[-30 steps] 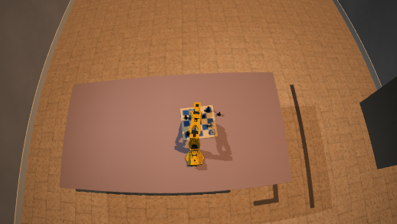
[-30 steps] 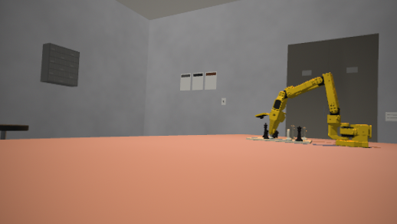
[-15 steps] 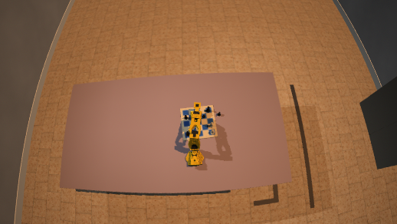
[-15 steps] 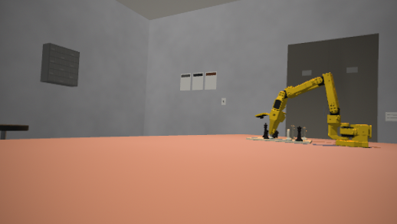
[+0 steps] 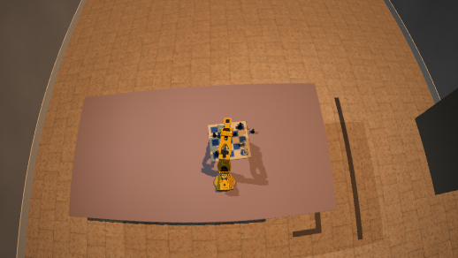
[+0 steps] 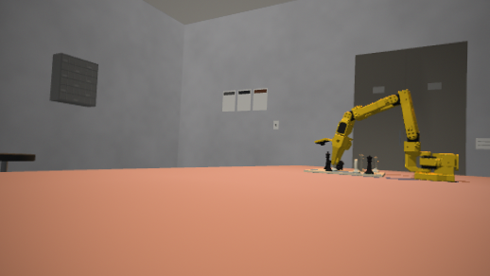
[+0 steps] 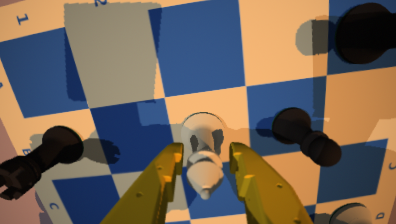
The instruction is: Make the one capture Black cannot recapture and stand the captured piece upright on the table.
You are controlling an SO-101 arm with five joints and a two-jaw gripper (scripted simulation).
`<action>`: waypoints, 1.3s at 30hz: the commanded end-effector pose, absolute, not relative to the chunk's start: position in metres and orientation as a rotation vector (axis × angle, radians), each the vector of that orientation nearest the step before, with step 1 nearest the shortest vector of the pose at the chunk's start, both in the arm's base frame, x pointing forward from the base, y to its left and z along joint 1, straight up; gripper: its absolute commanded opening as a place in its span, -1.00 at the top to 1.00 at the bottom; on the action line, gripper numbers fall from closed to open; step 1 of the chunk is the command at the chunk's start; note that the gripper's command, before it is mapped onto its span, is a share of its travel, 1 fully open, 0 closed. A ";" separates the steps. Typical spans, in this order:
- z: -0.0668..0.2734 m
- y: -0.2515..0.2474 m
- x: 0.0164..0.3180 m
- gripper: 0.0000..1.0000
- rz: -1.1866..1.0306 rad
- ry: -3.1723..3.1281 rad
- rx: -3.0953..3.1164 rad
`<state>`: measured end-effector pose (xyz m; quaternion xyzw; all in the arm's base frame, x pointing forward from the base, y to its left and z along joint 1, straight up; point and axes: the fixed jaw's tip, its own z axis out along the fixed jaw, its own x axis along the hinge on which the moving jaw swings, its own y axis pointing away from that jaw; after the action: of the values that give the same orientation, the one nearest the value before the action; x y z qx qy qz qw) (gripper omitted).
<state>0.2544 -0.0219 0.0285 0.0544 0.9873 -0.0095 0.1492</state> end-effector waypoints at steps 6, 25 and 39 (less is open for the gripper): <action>0.028 -0.024 0.254 0.80 -0.027 2.847 0.167; 0.026 -0.025 0.253 0.81 -0.028 2.846 0.176; 0.026 -0.025 0.253 0.92 -0.028 2.846 0.176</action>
<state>0.2545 -0.0237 0.0288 0.0578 0.9870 -0.0101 0.1496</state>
